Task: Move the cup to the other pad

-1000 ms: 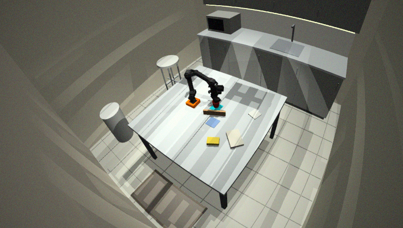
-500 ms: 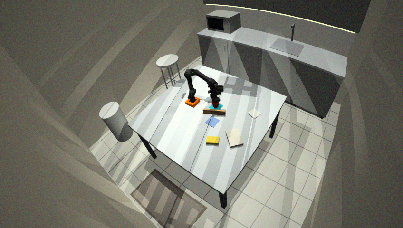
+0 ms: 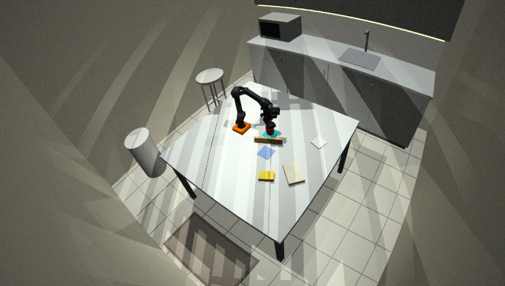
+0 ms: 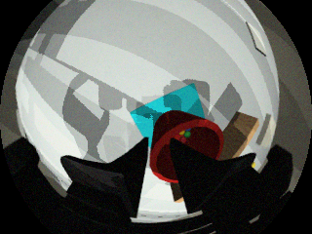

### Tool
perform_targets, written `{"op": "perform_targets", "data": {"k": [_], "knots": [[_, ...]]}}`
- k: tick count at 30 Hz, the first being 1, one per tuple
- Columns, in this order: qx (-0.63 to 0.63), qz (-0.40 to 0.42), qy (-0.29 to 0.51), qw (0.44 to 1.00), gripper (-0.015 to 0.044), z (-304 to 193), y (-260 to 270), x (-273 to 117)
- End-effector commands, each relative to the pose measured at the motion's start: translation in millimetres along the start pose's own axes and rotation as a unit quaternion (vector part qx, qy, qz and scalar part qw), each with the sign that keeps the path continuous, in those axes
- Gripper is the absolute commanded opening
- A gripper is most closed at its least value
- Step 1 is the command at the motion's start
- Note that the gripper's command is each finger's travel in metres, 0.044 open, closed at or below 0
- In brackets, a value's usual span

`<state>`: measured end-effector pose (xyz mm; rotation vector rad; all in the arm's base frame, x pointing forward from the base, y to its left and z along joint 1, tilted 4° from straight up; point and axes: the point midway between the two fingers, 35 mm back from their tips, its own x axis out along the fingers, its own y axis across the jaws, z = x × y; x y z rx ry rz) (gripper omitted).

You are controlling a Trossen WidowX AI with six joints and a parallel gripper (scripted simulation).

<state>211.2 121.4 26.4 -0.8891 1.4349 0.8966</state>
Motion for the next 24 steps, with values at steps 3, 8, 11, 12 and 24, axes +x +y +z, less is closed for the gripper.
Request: {"op": "perform_targets", "data": {"k": [3,8,11,12,24], "knots": [[0.0,0.0,0.0,1.0,0.0128,0,0,-2],[0.0,0.0,-0.001,1.0,0.0128,1,-1,-8],[0.0,0.0,-0.001,1.0,0.0128,1,-1,-12],[0.0,0.0,-0.001,1.0,0.0128,1,-1,-13],[0.001,0.001,-0.001,1.0,0.0128,0,-1,-30]]}}
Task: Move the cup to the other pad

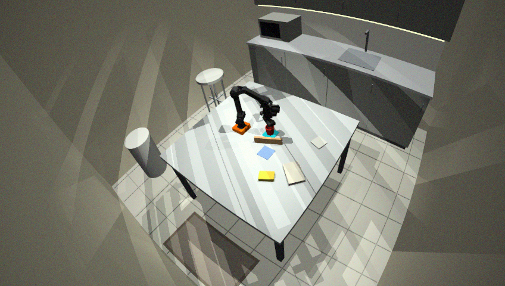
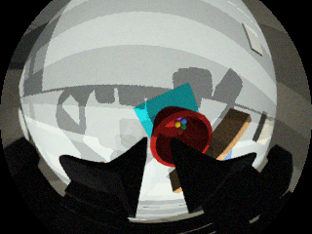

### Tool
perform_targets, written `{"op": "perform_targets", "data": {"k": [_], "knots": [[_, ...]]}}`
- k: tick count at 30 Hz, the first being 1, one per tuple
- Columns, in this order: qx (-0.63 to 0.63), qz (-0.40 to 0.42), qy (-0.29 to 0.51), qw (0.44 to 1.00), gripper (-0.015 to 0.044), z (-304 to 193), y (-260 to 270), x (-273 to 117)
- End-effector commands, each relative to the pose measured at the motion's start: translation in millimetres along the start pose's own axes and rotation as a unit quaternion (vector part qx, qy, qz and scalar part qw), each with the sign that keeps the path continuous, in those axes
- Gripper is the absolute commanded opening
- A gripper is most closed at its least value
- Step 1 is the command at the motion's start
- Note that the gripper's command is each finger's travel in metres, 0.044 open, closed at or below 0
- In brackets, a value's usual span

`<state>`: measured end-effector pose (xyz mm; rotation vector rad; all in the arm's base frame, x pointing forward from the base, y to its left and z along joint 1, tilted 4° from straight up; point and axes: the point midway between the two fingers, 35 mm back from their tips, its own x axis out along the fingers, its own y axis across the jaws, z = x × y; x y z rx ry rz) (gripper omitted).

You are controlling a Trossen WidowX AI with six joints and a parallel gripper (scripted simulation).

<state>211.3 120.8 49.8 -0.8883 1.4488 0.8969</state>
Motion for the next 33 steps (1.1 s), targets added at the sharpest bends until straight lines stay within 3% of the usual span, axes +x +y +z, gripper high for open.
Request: {"op": "perform_targets", "data": {"k": [1,17,29,33], "knots": [[0.0,-0.003,-0.006,1.0,0.0128,2,-1,-8],[0.0,-0.002,-0.006,1.0,0.0128,-4,1,-27],[0.002,0.0,-0.001,1.0,0.044,-3,1,-28],[0.001,-0.001,-0.002,1.0,0.044,-3,0,-42]]}}
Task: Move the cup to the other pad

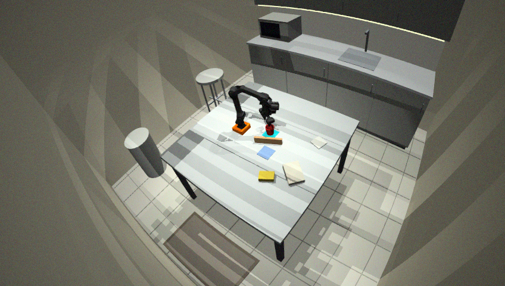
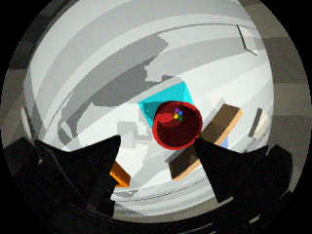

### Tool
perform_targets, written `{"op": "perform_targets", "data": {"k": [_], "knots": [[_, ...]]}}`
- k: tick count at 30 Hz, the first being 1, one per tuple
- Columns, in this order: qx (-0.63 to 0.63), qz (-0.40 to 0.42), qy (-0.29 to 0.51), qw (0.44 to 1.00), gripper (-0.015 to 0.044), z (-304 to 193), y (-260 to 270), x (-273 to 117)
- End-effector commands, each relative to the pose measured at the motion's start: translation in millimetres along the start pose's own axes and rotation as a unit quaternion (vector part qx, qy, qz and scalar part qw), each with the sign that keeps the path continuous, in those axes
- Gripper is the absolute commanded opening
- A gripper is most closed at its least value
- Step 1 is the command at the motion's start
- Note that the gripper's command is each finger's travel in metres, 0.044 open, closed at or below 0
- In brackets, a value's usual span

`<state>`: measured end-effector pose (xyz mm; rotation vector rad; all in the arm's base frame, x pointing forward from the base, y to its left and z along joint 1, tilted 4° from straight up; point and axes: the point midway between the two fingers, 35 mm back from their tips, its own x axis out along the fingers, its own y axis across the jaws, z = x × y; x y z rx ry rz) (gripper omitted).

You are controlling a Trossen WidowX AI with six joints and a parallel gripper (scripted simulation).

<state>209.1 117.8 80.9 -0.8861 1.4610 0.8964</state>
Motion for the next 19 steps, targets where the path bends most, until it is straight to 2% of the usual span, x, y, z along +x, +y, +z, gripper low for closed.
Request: {"op": "perform_targets", "data": {"k": [1,13,19], "knots": [[0.0,-0.004,-0.007,1.0,0.044,2,-2,-15],[-0.001,-0.005,-0.01,1.0,0.044,-1,-1,-55],[0.0,-0.004,-0.006,1.0,0.044,-2,-1,-52]]}}
